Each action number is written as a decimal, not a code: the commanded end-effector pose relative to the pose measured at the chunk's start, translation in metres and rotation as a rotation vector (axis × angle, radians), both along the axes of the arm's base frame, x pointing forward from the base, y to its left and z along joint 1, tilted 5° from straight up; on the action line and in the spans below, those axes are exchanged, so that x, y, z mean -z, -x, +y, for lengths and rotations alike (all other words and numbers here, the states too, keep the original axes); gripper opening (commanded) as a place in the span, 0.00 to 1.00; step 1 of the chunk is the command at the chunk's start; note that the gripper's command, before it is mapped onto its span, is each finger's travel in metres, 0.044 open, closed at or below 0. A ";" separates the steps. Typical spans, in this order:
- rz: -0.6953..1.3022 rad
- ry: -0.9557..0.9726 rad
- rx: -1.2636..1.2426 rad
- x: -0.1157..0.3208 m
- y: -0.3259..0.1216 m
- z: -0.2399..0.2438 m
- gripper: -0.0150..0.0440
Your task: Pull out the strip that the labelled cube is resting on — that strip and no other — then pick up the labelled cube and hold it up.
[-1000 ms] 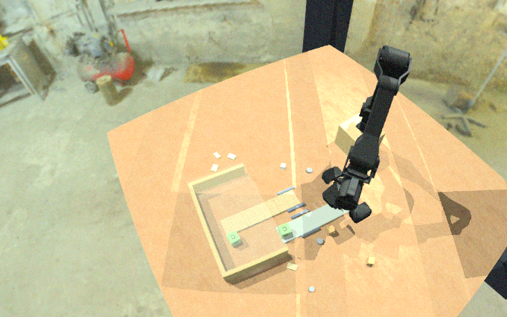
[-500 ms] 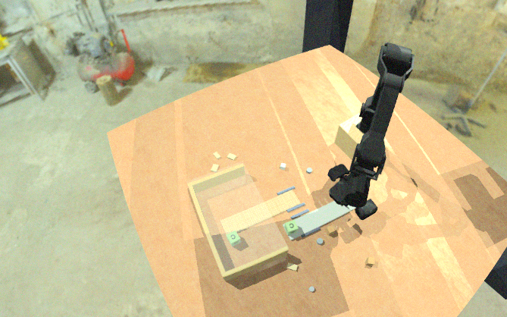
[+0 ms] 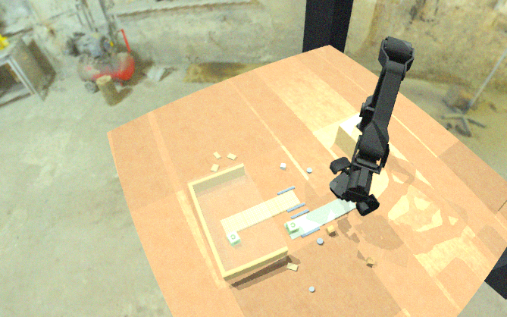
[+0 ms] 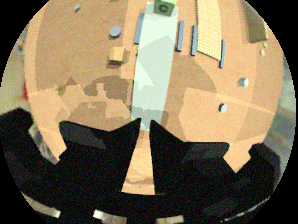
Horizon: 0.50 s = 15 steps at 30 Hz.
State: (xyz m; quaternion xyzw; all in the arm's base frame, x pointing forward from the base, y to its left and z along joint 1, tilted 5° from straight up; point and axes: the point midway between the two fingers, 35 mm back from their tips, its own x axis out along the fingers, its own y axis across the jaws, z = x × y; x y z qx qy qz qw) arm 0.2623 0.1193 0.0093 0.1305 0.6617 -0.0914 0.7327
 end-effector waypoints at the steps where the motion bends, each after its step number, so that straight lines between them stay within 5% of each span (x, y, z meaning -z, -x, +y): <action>1: 0.005 -0.008 0.064 -0.003 -0.014 -0.004 0.48; 12: 0.001 -0.006 0.069 -0.011 -0.057 -0.020 0.97; 15: 0.000 -0.006 0.069 -0.013 -0.069 -0.025 1.00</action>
